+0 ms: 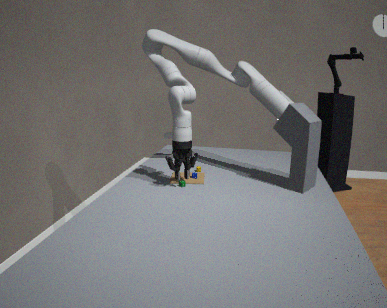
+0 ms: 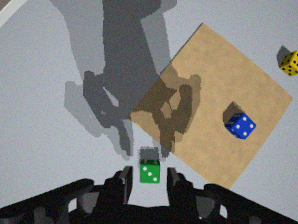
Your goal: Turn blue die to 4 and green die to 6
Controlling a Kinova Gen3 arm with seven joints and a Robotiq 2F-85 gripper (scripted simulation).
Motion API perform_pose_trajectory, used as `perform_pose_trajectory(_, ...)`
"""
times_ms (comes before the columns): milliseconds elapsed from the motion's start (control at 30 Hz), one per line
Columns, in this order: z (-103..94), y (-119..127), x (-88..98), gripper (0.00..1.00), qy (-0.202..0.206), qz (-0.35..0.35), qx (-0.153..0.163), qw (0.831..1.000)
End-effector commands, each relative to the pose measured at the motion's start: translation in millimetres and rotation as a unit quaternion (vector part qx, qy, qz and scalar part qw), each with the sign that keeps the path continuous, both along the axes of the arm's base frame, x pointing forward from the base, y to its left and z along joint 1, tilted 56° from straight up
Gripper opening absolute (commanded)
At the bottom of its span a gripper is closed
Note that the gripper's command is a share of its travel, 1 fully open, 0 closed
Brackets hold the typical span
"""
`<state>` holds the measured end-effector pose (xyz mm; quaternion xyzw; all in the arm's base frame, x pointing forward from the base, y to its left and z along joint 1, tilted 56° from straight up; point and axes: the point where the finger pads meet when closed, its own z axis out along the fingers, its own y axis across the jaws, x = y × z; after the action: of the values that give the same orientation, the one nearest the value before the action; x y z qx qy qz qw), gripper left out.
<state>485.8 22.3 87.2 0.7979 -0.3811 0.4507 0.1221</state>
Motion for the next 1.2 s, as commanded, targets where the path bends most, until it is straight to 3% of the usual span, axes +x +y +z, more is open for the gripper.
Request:
perform_pose_trajectory(0, 0.2, 1, 0.0, 0.35, 0.000, 0.001, 0.000, 1.000)
perform_pose_trajectory(1167, -9.7, -9, 11.0, 0.35, 0.000, 0.001, 0.000, 1.000)
